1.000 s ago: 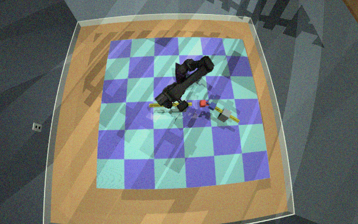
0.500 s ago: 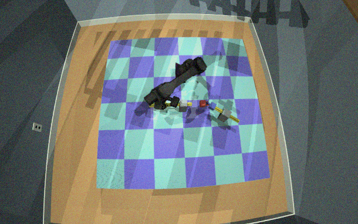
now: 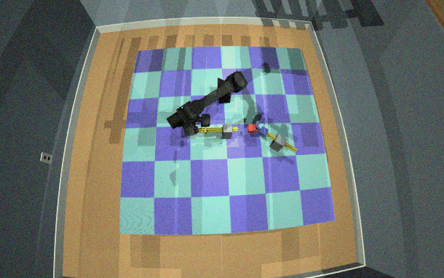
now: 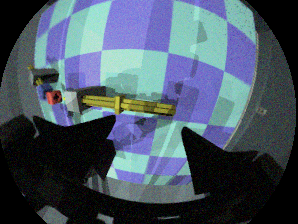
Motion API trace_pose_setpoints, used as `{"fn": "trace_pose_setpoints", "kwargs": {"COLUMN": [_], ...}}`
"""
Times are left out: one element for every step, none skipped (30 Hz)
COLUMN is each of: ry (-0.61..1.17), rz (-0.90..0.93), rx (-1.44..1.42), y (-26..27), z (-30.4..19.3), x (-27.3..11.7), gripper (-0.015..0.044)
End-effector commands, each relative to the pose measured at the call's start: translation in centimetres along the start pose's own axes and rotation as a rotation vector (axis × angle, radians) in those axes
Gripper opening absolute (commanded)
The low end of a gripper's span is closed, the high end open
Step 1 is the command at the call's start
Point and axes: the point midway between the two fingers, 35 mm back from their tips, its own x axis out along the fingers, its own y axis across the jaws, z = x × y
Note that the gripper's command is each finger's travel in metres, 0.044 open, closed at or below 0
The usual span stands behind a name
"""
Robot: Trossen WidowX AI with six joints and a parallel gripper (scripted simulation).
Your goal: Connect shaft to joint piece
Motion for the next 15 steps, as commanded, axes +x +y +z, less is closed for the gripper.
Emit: {"fn": "trace_pose_setpoints", "kwargs": {"ry": [0.008, 0.008, 0.008, 0.009, 0.011, 0.012, 0.014, 0.016, 0.017, 0.019, 0.021, 0.023, 0.024, 0.026, 0.028], "rz": [-0.005, -0.005, -0.005, -0.005, -0.005, -0.006, -0.006, -0.006, -0.006, -0.007, -0.007, -0.008, -0.009, -0.009, -0.01], "rx": [-0.037, -0.037, -0.031, -0.014, 0.014, 0.048, 0.082, 0.116, 0.15, 0.184, 0.218, 0.252, 0.287, 0.321, 0.355], "y": [-0.6, -0.6, -0.6, -0.6, -0.6, -0.6, -0.6, -0.6, -0.6, -0.6, -0.6, -0.6, -0.6, -0.6, -0.6], "z": [-0.1, -0.1, -0.1, -0.1, -0.1, 0.0, 0.0, 0.0, 0.0, 0.0, 0.0, 0.0, 0.1, 0.1, 0.1], "x": [0.3, 0.3, 0.3, 0.4, 0.5, 0.7, 0.8, 1.0, 1.1, 1.3, 1.5, 1.6, 1.8, 1.9, 2.1], "gripper": [0.044, 0.044, 0.044, 0.044, 0.044, 0.044, 0.044, 0.044, 0.044, 0.044, 0.044, 0.044, 0.044, 0.044, 0.044]}}
